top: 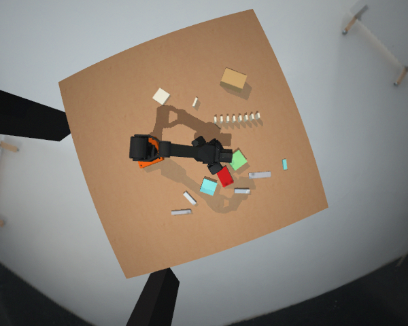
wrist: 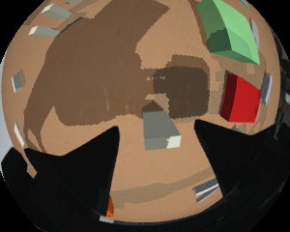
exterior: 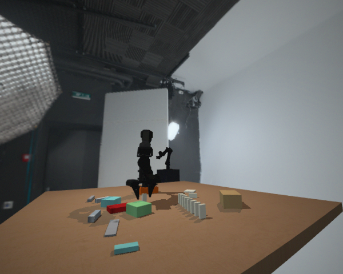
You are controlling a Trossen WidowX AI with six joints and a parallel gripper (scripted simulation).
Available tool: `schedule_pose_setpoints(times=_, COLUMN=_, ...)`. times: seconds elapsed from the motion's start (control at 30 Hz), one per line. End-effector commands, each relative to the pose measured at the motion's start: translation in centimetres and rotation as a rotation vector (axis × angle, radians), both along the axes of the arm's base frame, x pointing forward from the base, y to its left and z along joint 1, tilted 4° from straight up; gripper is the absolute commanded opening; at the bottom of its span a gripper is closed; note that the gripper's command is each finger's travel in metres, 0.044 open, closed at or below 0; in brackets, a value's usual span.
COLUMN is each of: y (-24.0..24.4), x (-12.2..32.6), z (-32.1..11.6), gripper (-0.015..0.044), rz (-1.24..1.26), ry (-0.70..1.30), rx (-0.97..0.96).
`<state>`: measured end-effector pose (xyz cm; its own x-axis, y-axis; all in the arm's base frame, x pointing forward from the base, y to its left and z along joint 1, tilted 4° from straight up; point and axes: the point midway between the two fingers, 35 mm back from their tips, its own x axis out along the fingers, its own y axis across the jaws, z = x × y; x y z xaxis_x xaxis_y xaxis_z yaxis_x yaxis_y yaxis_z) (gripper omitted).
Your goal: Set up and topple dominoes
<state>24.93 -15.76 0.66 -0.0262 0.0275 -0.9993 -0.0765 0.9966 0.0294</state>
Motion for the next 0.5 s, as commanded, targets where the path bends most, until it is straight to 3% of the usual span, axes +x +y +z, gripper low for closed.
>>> schedule_pose_setpoints(times=0.0, y=0.06, x=0.01, z=-0.15, gripper=0.0256, rz=0.003, ry=0.000, rx=0.004)
schedule_pose_setpoints(times=0.2, y=0.06, x=0.01, z=-0.15, gripper=0.0107, rz=0.003, ry=0.000, rx=0.004)
schedule_pose_setpoints(times=0.47, y=0.06, x=0.01, z=-0.15, gripper=0.0107, rz=0.003, ry=0.000, rx=0.004)
